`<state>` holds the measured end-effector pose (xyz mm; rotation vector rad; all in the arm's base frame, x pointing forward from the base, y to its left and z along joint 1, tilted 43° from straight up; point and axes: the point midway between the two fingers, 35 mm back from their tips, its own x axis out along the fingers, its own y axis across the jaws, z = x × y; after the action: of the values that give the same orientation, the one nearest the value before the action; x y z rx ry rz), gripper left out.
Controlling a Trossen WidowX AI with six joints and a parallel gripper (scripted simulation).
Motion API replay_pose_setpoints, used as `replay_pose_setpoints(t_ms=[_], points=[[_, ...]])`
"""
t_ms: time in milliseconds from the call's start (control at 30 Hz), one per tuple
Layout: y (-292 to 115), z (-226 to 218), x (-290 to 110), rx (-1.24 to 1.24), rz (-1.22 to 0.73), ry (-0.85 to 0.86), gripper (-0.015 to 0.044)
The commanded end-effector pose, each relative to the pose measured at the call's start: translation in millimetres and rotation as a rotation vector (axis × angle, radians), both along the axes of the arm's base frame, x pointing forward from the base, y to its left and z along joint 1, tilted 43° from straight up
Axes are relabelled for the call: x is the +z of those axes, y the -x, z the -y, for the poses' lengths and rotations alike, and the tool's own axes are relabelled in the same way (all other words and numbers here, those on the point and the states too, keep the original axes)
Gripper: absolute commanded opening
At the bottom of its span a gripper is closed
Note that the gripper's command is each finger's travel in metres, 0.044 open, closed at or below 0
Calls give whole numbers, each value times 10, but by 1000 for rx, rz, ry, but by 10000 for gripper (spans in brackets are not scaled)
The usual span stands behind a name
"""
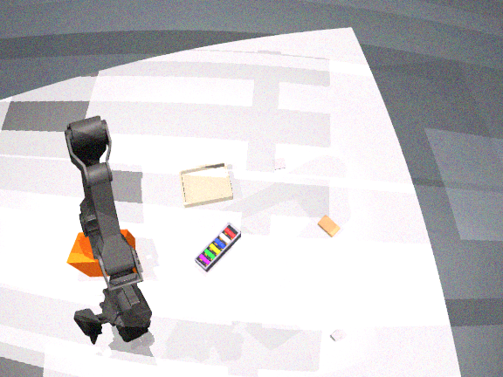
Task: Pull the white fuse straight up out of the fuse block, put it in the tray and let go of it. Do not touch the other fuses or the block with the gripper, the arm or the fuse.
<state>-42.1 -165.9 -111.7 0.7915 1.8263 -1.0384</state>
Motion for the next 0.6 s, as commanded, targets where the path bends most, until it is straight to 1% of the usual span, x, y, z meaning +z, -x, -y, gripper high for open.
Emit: replay_pose_setpoints(t_ms=[0, 67, 200, 367, 400, 567], points=[[-22, 10, -2, 0, 7, 2, 374], [-207, 83, -13, -3, 63, 13, 321], [-802, 208, 1, -16, 228, 15, 216], [-1575, 158, 119, -45, 411, -50, 85], [-1725, 122, 155, -53, 443, -70, 70], [-2440, -186, 397, -93, 574, -208, 70]])
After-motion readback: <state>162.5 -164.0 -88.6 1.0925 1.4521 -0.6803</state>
